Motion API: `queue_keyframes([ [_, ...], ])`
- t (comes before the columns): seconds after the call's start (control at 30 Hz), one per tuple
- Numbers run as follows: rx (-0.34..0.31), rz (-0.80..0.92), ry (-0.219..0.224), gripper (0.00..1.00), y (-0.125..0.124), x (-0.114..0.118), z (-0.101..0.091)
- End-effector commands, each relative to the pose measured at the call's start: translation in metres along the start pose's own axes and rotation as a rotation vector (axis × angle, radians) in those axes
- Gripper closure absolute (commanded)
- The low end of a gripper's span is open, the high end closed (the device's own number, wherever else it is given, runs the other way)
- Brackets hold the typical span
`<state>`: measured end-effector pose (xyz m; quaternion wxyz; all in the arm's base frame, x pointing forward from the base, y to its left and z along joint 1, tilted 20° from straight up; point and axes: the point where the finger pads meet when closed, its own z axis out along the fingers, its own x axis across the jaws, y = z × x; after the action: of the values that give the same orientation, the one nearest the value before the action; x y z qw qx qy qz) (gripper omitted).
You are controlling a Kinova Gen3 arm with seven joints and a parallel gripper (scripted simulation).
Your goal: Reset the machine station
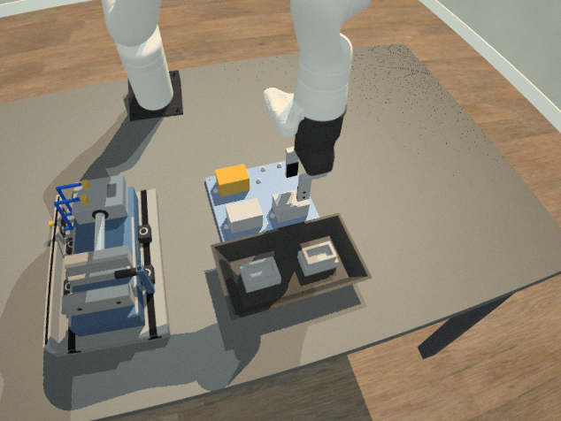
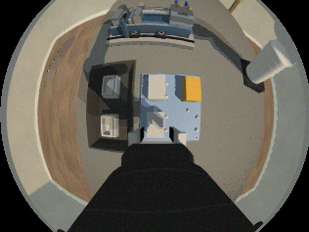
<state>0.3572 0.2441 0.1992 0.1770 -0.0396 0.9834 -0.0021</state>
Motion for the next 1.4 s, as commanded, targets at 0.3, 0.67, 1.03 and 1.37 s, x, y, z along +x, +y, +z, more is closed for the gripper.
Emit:
queue_keyframes([
  [0.3,0.024,0.014,0.002,0.00,-0.010,-0.002,0.024],
  [0.67,0.024,0.014,0.002,0.00,-0.010,-0.002,0.027],
  [1.03,0.024,0.014,0.002,0.00,-0.010,-0.002,0.027],
  [1.37,0.024,0.014,0.002,0.00,-0.010,-0.002,0.027],
])
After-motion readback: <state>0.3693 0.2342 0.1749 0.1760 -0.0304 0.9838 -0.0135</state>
